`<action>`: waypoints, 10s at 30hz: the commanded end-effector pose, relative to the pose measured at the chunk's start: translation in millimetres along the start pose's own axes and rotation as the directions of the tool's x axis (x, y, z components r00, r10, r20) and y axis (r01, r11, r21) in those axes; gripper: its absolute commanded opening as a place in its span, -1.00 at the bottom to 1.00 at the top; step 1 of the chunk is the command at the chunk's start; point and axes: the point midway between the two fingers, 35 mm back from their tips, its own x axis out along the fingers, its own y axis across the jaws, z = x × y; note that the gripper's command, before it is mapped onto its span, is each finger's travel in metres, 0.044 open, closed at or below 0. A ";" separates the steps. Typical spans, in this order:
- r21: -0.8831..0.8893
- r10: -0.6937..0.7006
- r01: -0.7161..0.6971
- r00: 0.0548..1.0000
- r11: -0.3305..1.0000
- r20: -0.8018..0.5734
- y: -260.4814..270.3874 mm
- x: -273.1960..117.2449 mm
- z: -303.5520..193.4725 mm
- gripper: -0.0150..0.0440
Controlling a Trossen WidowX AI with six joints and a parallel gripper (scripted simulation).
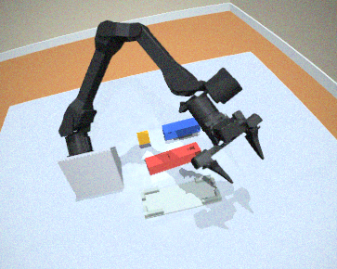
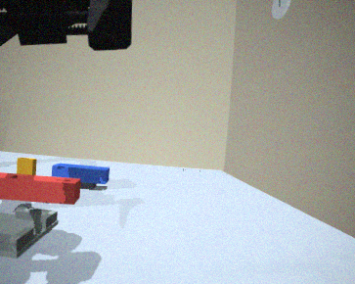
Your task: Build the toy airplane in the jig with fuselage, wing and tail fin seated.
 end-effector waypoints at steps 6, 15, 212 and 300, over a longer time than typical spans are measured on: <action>-0.665 -0.145 -0.229 0.878 0.711 -0.457 -30.4 -74.3 -108.4 1.00; -0.686 -0.227 -0.657 0.650 0.311 -0.725 -54.8 -156.5 -175.1 1.00; -0.620 -0.240 -0.710 0.572 0.334 -0.784 -141.3 -52.9 -142.8 0.17; -0.623 -0.242 -0.739 0.575 0.255 -0.781 -118.0 -86.1 -83.9 1.00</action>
